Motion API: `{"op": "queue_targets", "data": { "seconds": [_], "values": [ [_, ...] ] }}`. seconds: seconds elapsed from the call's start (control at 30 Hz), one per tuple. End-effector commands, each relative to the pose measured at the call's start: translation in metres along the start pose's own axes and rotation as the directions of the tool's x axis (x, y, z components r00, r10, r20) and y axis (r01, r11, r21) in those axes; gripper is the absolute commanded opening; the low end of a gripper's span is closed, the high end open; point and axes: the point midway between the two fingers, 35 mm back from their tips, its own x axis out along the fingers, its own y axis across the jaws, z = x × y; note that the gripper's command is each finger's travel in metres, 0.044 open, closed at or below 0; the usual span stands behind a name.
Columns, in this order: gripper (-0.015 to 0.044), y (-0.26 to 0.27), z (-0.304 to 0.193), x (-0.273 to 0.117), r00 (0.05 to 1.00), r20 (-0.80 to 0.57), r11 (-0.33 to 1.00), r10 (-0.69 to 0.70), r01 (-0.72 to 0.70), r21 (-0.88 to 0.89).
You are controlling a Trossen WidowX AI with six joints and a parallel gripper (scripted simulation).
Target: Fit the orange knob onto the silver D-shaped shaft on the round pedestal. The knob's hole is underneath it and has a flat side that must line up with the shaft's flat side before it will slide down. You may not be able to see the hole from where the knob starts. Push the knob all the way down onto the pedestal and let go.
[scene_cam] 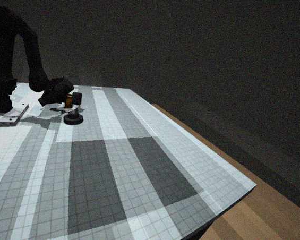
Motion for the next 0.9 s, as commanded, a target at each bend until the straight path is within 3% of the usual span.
{"op": "queue_targets", "data": {
  "seconds": [0.0,0.13,0.3,0.5,0.67,0.87],
  "values": [
    [0.0440,-0.006,0.034,-0.006,1.000,0.007,0.999,-0.007,0.007,-0.035],
    [0.0440,-0.001,0.064,-0.014,1.000,0.007,0.999,-0.007,0.007,-0.037],
    [0.0440,-0.002,0.065,-0.013,1.000,-0.002,0.999,-0.009,0.009,-0.032],
    [0.0440,-0.025,0.060,0.015,0.945,-0.326,0.994,-0.023,0.055,0.091],
    [0.0440,-0.024,0.060,0.024,0.771,-0.636,0.990,0.008,0.084,0.115],
    [0.0440,-0.007,0.080,0.005,0.410,-0.912,0.998,0.010,0.048,0.032]
  ]
}}
